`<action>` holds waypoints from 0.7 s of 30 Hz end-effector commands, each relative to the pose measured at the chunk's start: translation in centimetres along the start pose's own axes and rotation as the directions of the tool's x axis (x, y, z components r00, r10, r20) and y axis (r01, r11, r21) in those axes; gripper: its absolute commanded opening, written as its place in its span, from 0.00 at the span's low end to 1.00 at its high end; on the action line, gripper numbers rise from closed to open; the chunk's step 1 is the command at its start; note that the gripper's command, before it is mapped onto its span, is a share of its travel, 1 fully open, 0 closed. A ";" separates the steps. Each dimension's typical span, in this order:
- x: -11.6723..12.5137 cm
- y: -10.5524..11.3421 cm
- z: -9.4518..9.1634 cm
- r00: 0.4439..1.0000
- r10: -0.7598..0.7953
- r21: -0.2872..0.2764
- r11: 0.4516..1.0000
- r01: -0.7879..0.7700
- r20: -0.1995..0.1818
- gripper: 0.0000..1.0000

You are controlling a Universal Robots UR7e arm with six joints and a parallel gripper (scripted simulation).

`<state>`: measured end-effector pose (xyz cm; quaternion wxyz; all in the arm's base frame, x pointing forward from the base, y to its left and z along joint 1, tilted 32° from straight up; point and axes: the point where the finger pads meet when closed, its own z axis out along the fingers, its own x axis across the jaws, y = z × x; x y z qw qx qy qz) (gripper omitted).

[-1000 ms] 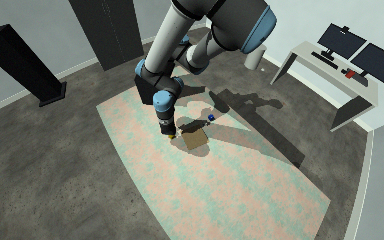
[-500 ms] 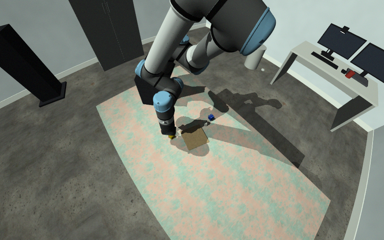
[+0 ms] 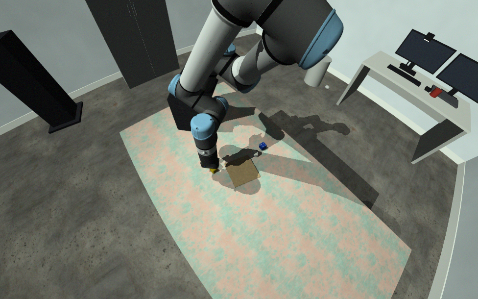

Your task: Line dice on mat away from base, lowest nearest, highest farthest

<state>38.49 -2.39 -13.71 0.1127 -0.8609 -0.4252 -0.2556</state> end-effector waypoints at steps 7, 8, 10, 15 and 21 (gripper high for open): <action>0.0 0.0 0.0 1.000 0.000 -0.001 1.000 0.000 0.000 1.00; 0.0 0.0 0.0 1.000 0.000 -0.001 1.000 0.000 0.000 1.00; 0.0 0.0 0.0 1.000 0.000 -0.001 1.000 0.000 0.000 1.00; 0.0 0.0 0.0 1.000 0.000 -0.001 1.000 0.000 0.000 1.00; 0.3 -0.1 0.0 1.000 0.000 -0.001 1.000 0.000 0.000 1.00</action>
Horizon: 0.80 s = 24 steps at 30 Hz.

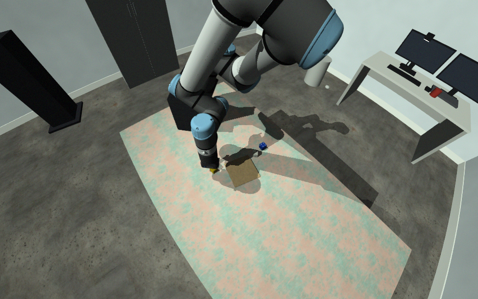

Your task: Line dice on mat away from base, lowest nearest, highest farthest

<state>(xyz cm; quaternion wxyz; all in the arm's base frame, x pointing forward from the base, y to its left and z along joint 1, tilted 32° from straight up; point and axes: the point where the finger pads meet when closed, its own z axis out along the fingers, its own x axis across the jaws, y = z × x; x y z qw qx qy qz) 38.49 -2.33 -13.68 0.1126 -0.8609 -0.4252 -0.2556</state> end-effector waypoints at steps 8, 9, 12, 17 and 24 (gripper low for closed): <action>1.2 -0.6 0.0 1.000 0.000 -0.001 1.000 0.000 0.000 1.00; 1.4 -0.8 0.0 1.000 0.000 -0.001 1.000 0.000 0.000 1.00; 2.3 -1.3 0.0 1.000 0.000 -0.001 1.000 0.000 0.000 1.00; 4.1 -2.4 0.0 1.000 0.000 -0.001 1.000 0.000 0.000 1.00; 6.3 -3.6 0.0 1.000 0.000 -0.001 1.000 0.000 0.000 1.00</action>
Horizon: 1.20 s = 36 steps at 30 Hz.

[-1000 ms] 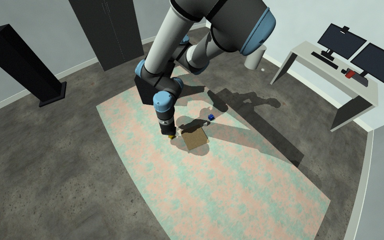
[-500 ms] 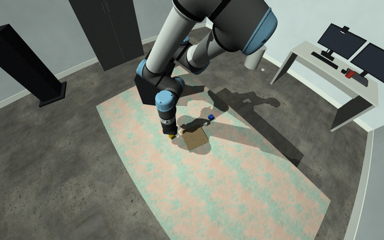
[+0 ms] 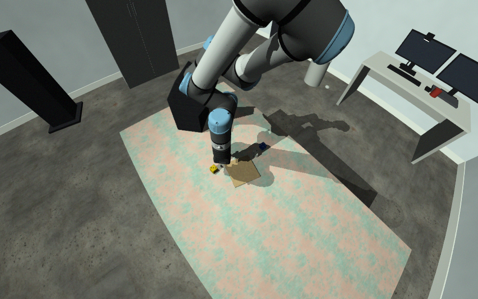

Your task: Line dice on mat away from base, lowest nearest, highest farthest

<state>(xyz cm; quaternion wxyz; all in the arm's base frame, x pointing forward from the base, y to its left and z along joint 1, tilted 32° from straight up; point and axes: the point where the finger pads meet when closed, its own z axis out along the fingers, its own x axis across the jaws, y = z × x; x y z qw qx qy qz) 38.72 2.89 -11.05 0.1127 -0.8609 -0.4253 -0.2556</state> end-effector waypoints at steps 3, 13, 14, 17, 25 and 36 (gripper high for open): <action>2.7 -1.5 0.0 1.000 0.000 -0.001 1.000 0.000 0.000 1.00; 7.4 -4.3 0.0 1.000 0.000 -0.001 1.000 0.000 0.000 1.00; 7.4 -4.3 0.0 1.000 0.000 -0.001 1.000 0.000 0.000 1.00; 8.3 -4.8 0.0 1.000 0.000 -0.001 1.000 0.000 0.000 1.00; 11.5 -6.7 0.0 1.000 0.000 -0.001 1.000 0.000 0.000 1.00; 13.9 -8.1 0.0 1.000 0.000 -0.001 1.000 0.000 0.000 1.00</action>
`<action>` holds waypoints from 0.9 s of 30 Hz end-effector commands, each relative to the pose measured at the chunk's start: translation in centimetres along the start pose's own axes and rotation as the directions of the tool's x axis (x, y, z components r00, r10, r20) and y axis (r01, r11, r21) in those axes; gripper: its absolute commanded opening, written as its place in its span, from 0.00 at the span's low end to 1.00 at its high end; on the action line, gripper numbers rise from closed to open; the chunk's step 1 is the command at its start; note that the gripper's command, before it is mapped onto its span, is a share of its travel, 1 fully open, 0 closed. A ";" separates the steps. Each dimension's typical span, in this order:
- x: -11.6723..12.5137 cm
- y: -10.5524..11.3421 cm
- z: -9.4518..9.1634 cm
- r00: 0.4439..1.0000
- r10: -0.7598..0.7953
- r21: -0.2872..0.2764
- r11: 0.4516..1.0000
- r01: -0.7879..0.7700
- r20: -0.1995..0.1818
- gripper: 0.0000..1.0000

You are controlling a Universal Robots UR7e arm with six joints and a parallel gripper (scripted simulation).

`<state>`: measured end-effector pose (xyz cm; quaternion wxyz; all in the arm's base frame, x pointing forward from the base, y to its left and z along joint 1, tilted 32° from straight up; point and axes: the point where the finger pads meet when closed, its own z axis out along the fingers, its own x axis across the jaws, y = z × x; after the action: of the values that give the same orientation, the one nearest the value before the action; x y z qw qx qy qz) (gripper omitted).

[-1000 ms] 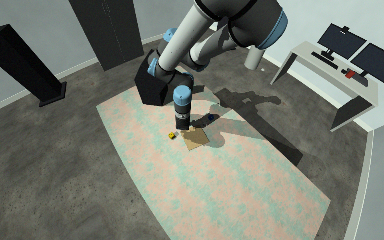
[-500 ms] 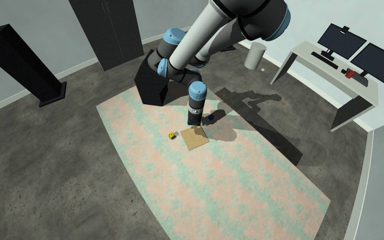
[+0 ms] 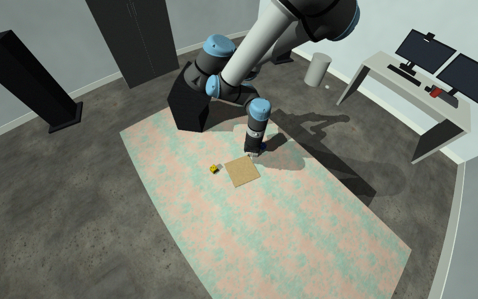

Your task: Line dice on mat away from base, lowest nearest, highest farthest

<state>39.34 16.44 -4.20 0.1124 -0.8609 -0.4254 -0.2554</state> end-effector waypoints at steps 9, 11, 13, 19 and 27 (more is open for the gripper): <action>1.9 -1.1 0.0 1.000 0.000 -0.001 1.000 0.000 0.000 1.00; 1.9 -1.1 0.0 1.000 0.000 -0.001 1.000 0.000 0.000 1.00; 1.9 -1.1 0.0 1.000 0.000 -0.001 1.000 0.000 0.000 1.00; 2.0 -1.1 0.0 1.000 0.000 -0.001 1.000 0.000 0.000 1.00; 2.0 -1.1 0.0 1.000 0.000 -0.001 1.000 0.000 0.000 1.00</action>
<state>39.42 18.48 -3.17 0.1124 -0.8610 -0.4252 -0.2554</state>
